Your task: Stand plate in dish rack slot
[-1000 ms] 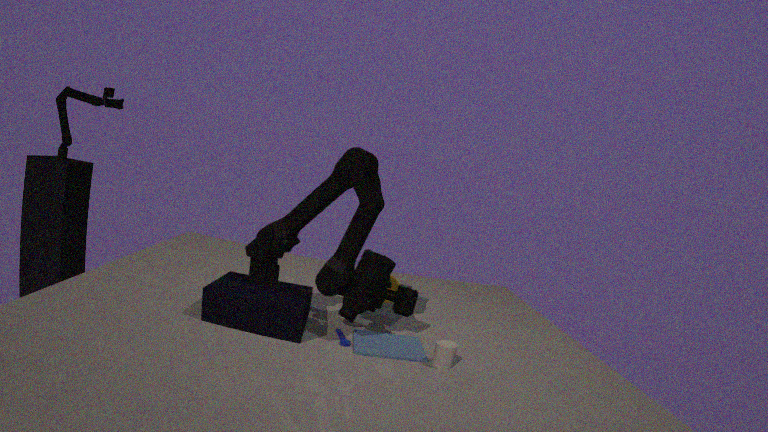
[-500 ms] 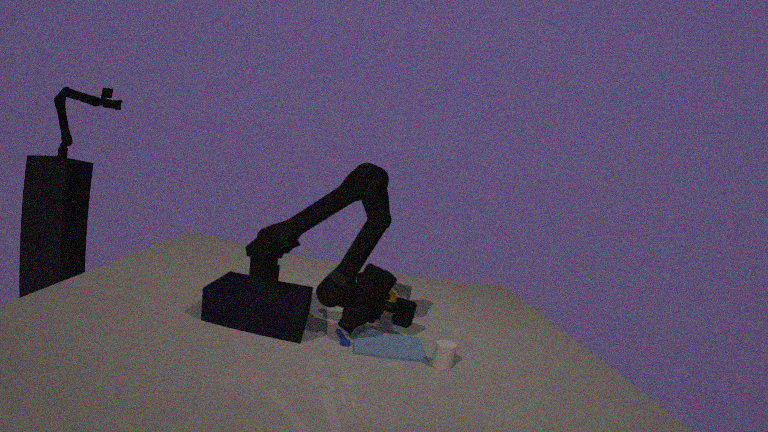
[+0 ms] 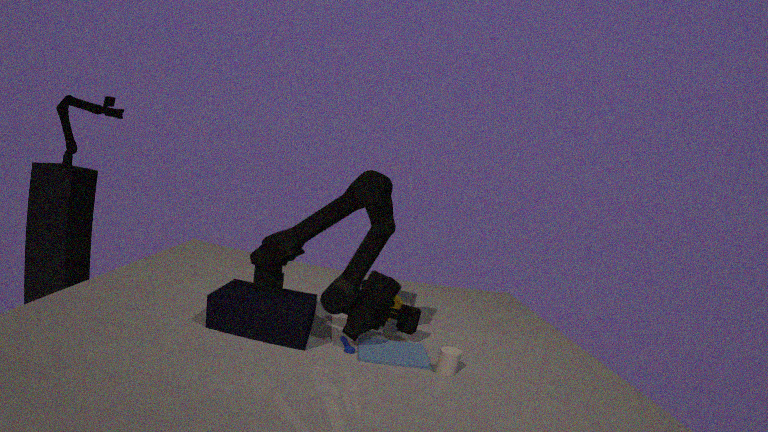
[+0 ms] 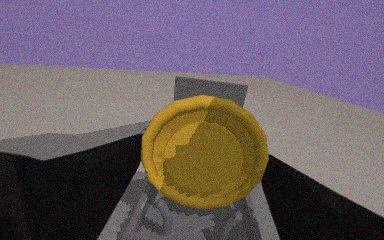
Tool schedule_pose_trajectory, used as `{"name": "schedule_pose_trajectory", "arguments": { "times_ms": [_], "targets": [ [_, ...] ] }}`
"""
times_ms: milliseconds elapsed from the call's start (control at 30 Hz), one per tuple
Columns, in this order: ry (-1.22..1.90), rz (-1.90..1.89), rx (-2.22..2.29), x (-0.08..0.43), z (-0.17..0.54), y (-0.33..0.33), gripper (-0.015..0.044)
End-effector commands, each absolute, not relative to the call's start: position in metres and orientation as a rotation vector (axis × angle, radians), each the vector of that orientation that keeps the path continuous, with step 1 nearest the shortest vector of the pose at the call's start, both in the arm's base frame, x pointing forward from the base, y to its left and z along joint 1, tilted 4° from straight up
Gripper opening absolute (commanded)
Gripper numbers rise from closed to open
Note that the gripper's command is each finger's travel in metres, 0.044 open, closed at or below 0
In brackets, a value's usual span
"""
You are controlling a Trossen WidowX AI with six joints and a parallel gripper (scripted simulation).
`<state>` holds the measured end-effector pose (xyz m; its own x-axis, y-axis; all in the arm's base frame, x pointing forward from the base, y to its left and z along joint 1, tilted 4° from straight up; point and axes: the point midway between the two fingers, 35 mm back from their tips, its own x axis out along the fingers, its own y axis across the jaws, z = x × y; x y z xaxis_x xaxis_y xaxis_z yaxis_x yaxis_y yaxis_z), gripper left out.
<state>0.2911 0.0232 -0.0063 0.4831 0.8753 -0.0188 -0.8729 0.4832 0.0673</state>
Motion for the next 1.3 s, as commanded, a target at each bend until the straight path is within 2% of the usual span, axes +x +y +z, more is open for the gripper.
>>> {"name": "schedule_pose_trajectory", "arguments": {
  "times_ms": [0, 233, 267, 467, 833, 967, 1267],
  "targets": [
    [0.053, 1.065, 0.051, 0.291, -0.006, 0.023, 0.021],
    [0.053, 1.065, 0.051, 0.291, -0.006, 0.023, 0.0394],
    [0.053, 1.065, 0.051, 0.291, -0.006, 0.023, 0.04],
    [0.051, 1.065, 0.051, 0.293, 0.001, 0.022, 0.04],
    [0.031, 1.063, 0.054, 0.3, 0.107, 0.011, 0.04],
    [0.037, 1.048, 0.065, 0.305, 0.109, 0.009, 0.04],
    [0.138, 0.851, 0.19, 0.353, 0.113, -0.018, 0.04]
  ]
}}
